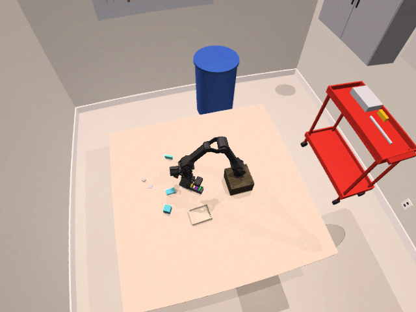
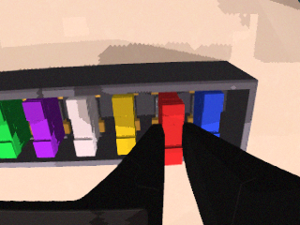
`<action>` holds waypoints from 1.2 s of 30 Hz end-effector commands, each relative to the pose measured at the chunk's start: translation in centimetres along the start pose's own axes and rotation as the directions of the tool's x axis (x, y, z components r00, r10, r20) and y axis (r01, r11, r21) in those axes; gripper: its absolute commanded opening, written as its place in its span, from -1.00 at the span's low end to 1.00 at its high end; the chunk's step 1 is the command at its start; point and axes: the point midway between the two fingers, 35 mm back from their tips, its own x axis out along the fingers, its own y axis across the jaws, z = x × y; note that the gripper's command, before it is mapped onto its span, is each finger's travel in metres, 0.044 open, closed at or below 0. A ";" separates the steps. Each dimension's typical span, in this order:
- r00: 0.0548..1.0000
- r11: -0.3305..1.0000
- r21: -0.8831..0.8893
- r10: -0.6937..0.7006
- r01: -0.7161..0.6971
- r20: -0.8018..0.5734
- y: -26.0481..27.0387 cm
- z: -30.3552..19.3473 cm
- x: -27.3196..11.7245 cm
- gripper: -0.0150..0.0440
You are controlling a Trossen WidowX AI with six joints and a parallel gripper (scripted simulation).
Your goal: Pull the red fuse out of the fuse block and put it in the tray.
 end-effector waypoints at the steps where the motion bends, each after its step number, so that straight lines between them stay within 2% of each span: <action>1: 1.000 1.000 -0.001 -0.001 0.001 0.003 -0.1 0.1 -0.3 -0.49; 36: 1.000 1.000 -0.002 0.001 -0.001 0.005 -0.1 0.1 -2.0 -0.49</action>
